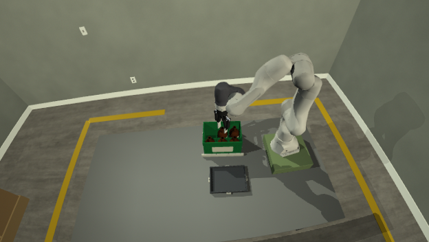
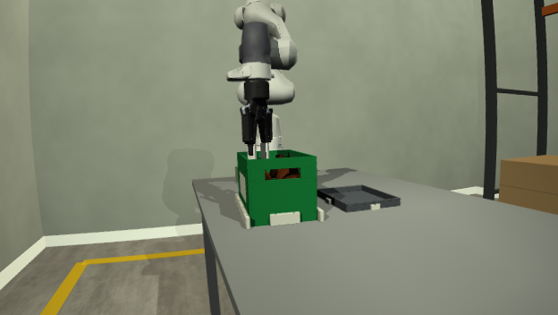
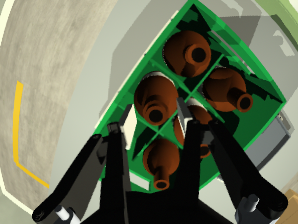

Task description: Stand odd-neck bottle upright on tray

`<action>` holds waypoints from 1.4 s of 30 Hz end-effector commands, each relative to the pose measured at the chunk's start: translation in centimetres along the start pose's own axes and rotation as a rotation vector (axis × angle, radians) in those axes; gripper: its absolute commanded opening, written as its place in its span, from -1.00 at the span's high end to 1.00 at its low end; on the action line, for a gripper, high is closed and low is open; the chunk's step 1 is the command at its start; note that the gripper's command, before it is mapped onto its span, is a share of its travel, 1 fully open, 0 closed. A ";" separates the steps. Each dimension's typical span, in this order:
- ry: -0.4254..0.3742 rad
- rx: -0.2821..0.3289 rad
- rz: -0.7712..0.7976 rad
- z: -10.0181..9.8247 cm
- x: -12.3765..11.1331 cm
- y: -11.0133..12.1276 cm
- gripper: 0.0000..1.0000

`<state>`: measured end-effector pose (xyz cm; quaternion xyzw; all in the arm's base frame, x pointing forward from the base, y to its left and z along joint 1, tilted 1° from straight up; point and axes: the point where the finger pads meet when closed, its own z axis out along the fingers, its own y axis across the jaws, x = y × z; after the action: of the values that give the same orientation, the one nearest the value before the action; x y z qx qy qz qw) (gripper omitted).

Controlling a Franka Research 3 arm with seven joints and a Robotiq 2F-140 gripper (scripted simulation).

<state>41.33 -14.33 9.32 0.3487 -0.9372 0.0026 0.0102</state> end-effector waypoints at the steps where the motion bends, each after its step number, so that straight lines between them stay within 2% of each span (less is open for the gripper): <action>1: -0.001 -0.001 -0.001 0.1 0.1 0.0 0.12; 3: -0.001 -0.001 -0.001 0.1 0.1 0.0 0.12; 4: -0.001 -0.001 -0.001 0.1 0.1 0.0 0.80; 42: -0.001 -0.001 -0.001 0.1 0.1 0.0 0.80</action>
<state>41.38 -14.33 9.34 0.3486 -0.9372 0.0029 0.0096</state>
